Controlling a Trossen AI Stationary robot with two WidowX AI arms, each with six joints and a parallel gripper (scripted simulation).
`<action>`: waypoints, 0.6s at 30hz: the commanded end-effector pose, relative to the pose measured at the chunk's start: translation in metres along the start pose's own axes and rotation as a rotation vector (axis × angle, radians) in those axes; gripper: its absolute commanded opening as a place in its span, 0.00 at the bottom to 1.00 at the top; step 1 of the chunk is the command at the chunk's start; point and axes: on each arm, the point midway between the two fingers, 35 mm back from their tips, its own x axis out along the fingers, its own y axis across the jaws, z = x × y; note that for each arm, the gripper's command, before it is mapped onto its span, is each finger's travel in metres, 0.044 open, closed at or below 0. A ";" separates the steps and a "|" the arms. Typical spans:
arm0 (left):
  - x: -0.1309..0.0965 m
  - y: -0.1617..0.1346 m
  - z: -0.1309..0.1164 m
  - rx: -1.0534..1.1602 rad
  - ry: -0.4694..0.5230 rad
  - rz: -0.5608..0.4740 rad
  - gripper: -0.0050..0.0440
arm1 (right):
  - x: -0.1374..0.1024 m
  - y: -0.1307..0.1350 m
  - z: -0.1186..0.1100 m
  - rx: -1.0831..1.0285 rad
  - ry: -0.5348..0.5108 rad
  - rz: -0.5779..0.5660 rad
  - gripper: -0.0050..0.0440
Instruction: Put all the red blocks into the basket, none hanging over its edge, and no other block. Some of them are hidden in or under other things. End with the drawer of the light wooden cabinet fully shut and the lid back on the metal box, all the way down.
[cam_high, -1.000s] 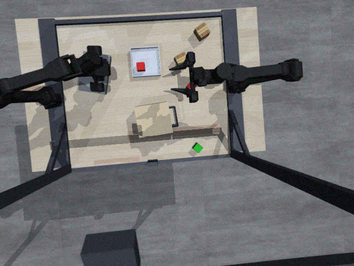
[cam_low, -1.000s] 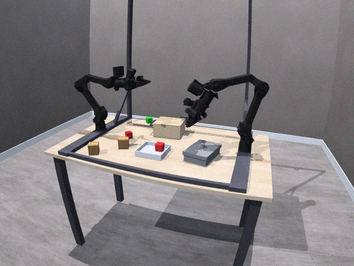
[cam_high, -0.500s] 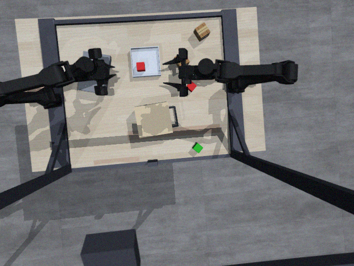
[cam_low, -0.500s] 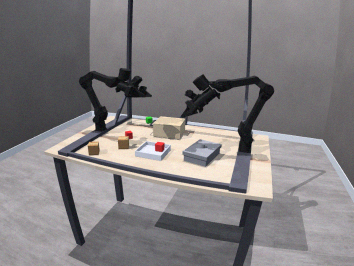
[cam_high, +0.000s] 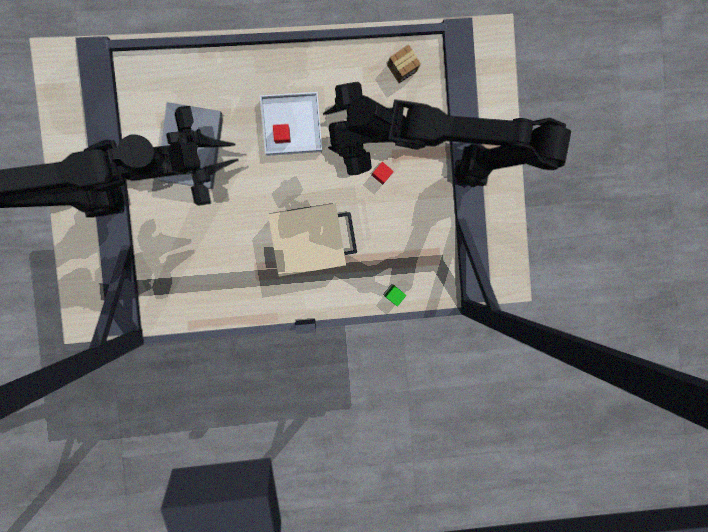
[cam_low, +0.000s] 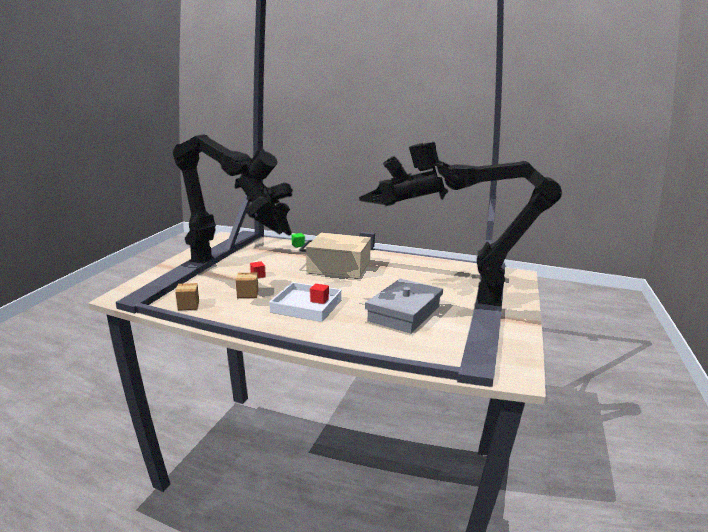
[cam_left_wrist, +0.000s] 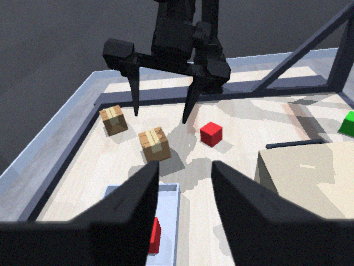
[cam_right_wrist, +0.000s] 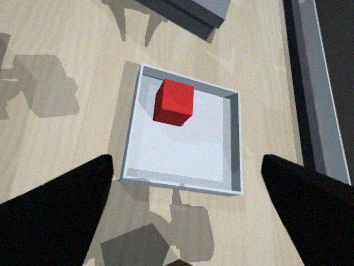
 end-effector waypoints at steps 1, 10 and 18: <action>-0.017 -0.015 0.034 -0.064 -0.206 -0.027 0.38 | 0.013 -0.017 -0.019 -0.076 0.170 0.041 0.82; -0.043 -0.026 0.066 -0.160 -0.420 -0.075 0.38 | 0.027 -0.022 -0.066 -0.153 0.411 0.183 0.82; -0.036 -0.026 0.059 -0.135 -0.377 -0.070 0.38 | 0.028 -0.025 -0.106 -0.194 0.591 0.344 0.82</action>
